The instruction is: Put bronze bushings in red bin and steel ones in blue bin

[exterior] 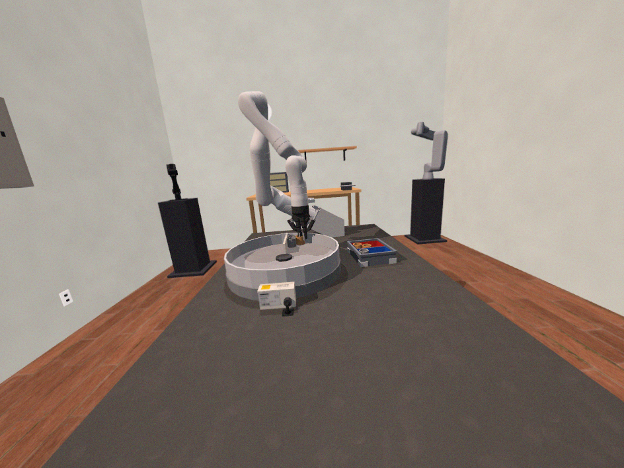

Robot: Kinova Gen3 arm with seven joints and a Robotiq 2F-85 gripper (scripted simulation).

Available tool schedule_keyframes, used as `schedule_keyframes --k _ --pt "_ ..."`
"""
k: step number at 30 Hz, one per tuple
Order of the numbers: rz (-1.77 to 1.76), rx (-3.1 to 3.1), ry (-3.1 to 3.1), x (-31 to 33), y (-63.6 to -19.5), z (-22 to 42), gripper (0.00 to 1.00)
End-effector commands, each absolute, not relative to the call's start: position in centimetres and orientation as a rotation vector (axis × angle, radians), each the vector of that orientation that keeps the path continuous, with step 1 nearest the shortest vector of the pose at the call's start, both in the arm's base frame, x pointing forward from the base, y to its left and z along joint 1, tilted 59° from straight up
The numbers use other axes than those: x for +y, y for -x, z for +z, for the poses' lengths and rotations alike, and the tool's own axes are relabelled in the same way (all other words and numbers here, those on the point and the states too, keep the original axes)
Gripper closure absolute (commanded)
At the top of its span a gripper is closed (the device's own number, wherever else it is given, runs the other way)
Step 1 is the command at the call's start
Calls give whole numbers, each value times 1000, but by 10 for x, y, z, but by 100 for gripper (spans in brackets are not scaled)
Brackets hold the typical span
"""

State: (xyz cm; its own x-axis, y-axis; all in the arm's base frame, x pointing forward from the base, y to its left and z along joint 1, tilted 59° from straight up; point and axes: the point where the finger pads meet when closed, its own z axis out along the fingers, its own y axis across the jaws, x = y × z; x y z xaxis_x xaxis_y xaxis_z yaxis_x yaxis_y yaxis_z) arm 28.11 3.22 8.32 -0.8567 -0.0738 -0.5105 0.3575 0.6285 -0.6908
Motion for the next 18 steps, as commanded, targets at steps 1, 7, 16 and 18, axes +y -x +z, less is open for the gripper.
schedule_keyframes --k 1,7,16,18 --pt "-1149 2351 -222 32 -281 83 100" --pt "-1142 2353 -219 35 -282 82 100" --pt "-1142 2353 -219 35 -282 82 100" --pt "-1142 2353 -219 35 -282 82 100"
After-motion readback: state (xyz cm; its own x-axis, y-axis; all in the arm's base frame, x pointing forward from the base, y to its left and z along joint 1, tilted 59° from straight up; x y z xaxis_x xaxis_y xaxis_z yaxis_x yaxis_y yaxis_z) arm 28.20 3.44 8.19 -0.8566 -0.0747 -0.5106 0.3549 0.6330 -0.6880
